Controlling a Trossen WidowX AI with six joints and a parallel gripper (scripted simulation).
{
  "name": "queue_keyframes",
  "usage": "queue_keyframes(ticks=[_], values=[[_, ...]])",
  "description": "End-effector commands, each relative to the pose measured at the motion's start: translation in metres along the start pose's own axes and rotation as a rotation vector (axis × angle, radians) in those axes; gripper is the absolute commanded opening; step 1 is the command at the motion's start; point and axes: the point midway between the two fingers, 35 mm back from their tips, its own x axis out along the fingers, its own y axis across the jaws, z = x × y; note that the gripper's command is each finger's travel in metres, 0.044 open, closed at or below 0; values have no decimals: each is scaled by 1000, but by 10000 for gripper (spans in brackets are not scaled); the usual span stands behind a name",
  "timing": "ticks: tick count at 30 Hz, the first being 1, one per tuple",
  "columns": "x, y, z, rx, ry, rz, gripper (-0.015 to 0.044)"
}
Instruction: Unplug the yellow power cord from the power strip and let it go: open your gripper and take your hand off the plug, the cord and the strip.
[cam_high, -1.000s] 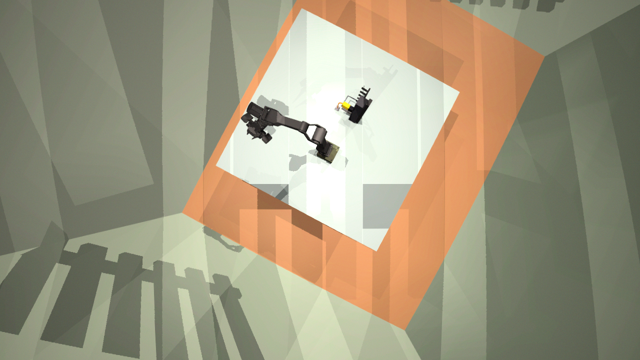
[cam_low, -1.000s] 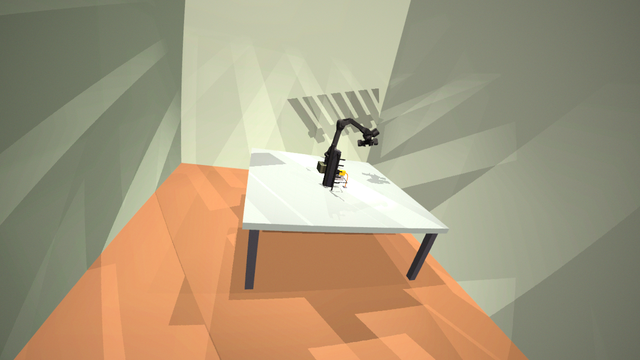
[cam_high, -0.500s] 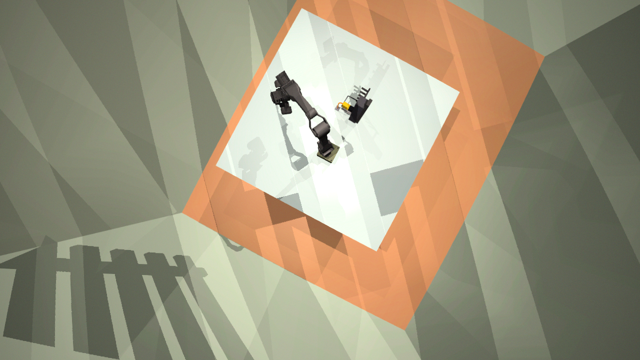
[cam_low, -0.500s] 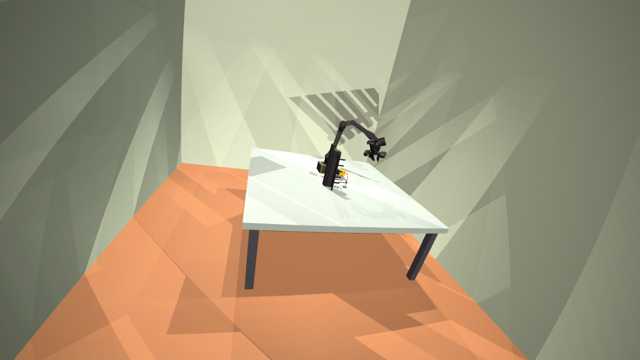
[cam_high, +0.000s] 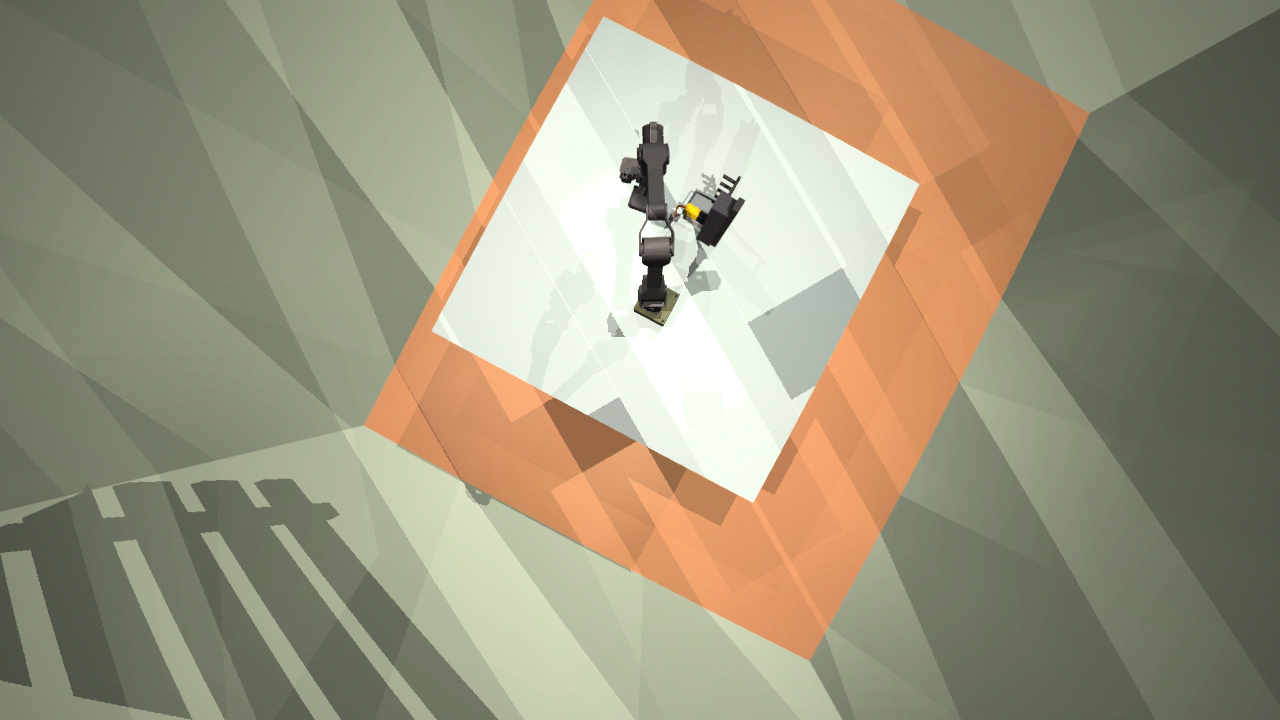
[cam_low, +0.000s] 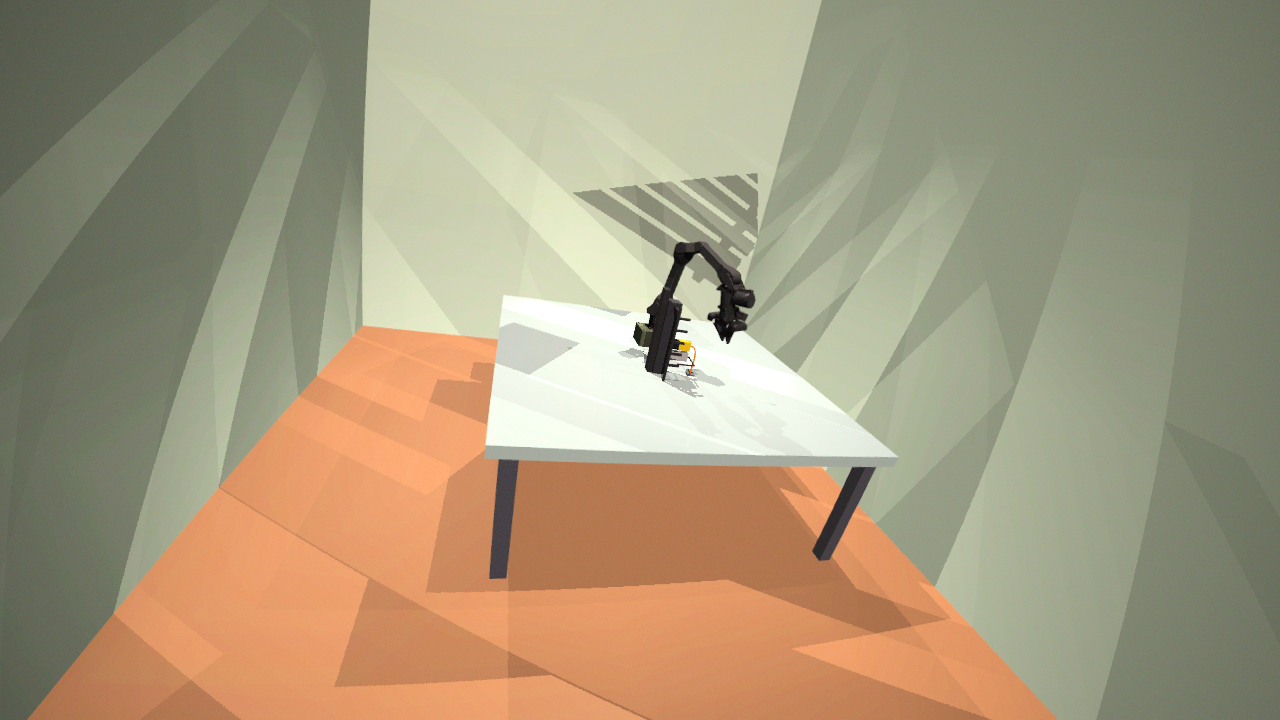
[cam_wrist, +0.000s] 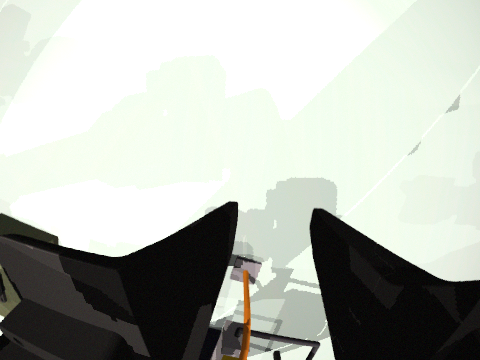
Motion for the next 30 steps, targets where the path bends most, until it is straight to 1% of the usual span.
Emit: queue_keyframes(ticks=[1, 3, 5, 13, 30], values=[[-7, -5, -62, 122, 110, 25, 160], [-11, -3, -95, 189, 165, 47, 160], [-14, 0, -116, 231, 197, 64, 160], [-14, 0, -119, 236, 202, 66, 160], [-20, 6, -145, 236, 204, 66, 160]])
